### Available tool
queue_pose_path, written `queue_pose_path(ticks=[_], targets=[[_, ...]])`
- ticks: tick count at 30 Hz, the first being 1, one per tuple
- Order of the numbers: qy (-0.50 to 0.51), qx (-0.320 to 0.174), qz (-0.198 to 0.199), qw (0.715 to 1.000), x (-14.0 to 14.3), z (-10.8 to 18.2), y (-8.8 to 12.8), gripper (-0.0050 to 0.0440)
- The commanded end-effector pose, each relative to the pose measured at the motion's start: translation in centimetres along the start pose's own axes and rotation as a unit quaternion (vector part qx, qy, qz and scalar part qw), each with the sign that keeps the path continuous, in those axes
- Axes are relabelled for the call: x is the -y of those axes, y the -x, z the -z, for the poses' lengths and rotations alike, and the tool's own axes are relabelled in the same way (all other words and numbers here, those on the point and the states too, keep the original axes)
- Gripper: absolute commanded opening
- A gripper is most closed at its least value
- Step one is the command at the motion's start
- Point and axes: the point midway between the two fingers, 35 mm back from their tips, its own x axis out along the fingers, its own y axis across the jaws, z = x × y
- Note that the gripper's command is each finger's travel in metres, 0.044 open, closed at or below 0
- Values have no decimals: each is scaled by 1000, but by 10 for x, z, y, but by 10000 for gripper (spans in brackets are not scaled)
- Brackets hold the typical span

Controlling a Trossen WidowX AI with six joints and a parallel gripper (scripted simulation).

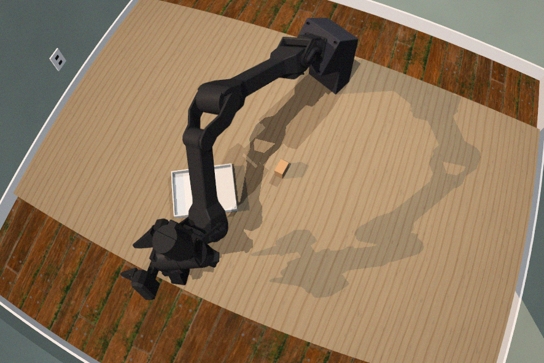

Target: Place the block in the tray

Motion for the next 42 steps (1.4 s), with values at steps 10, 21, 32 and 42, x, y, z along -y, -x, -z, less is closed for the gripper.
queue_pose_path(ticks=[10, 21, 32, 42], targets=[[-13, -6, 3, 1000, 6, 13, 0, 400], [-10, -4, 3, 1000, 6, 13, 1, 0], [89, 65, 27, 993, -12, -10, 22, 0], [203, 153, 56, 965, -45, -37, 55, 0]])
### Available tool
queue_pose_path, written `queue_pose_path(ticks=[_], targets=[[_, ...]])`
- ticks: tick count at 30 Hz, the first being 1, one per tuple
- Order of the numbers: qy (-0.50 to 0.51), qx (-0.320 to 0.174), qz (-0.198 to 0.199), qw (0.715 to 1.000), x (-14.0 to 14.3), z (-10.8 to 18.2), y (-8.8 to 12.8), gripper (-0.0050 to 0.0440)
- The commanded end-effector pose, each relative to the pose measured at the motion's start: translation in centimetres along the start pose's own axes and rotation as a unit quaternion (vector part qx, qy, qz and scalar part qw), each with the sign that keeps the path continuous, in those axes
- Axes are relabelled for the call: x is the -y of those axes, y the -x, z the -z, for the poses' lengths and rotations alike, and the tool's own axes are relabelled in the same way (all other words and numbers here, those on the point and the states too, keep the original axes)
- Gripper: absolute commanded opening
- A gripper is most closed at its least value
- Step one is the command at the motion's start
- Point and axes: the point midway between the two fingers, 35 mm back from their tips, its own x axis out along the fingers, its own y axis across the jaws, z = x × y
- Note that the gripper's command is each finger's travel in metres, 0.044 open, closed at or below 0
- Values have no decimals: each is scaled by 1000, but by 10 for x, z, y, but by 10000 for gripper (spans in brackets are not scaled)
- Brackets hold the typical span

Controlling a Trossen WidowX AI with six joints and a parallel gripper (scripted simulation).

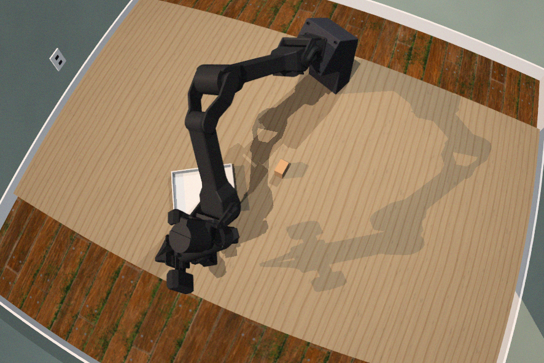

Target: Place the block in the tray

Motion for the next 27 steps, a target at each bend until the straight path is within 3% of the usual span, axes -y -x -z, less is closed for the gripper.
queue_pose_path(ticks=[1, 6, 9, 11, 27], targets=[[45, 42, 22, 998, -9, -6, 18, 0], [111, 97, 41, 988, -27, -33, 38, 0], [114, 100, 42, 988, -28, -34, 39, 0], [158, 138, 55, 976, -43, -52, 55, 0], [308, 283, 101, 903, -122, -116, 125, 0]])
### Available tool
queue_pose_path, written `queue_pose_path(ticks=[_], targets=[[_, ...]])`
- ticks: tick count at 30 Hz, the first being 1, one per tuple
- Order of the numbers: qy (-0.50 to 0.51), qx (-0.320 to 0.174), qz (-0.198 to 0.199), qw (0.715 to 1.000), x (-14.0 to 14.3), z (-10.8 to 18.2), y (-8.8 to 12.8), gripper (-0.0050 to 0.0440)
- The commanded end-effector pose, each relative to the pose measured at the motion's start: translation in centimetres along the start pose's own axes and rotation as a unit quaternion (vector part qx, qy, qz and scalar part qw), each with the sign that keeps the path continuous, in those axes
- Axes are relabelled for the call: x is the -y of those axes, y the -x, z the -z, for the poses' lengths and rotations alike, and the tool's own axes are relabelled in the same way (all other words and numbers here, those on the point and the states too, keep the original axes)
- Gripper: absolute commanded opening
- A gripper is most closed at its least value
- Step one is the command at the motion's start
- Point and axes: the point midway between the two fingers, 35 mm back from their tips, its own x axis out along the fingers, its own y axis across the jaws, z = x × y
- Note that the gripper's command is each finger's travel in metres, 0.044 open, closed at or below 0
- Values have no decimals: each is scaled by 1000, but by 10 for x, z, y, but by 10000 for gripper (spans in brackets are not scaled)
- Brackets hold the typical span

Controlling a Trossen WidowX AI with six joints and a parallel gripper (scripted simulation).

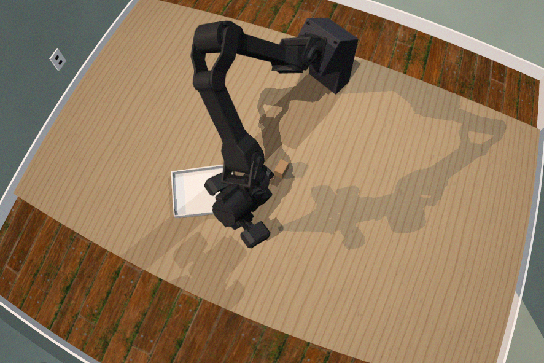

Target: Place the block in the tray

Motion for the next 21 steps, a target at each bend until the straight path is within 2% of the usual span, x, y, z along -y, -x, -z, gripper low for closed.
queue_pose_path(ticks=[1, 8, 11, 21], targets=[[51, 51, 26, 997, -10, -39, 22, 0], [118, 123, 49, 984, -27, -97, 43, 0], [155, 165, 62, 972, -39, -130, 57, 0], [202, 220, 79, 951, -58, -174, 77, 0]])
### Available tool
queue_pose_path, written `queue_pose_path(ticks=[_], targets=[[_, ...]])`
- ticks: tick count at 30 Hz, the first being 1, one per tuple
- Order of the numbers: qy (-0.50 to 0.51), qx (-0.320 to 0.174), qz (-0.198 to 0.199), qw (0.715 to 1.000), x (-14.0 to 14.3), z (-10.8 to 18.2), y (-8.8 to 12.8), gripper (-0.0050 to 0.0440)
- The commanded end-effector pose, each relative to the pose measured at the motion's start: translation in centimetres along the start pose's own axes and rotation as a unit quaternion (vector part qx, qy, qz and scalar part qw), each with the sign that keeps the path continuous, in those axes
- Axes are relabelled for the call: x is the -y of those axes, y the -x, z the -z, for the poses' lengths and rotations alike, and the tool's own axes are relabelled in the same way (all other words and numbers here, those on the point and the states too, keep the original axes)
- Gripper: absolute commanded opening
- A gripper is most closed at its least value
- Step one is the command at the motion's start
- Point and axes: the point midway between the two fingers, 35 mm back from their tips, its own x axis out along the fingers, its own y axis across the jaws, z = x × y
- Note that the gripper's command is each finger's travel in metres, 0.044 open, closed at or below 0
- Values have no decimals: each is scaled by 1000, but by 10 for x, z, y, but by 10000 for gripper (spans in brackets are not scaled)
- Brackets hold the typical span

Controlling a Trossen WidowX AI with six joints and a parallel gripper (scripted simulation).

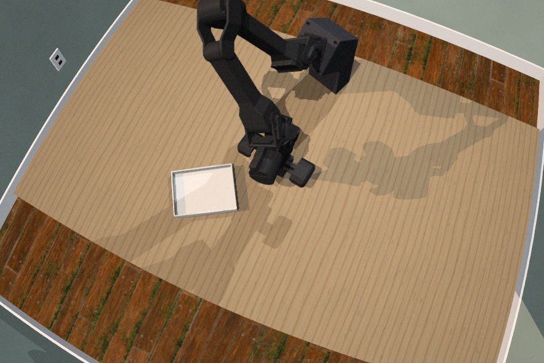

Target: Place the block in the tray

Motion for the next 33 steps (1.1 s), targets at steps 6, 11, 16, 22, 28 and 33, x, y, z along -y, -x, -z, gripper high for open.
queue_pose_path(ticks=[6, 11, 16, 22, 28, 33], targets=[[27, 28, 14, 999, 0, -29, 7, 0], [27, 28, 14, 999, 0, -29, 7, 0], [27, 28, 14, 999, 0, -29, 7, 0], [27, 28, 14, 999, 0, -29, 7, 0], [27, 28, 14, 999, 0, -29, 7, 0], [27, 28, 14, 999, 0, -29, 7, 0]])
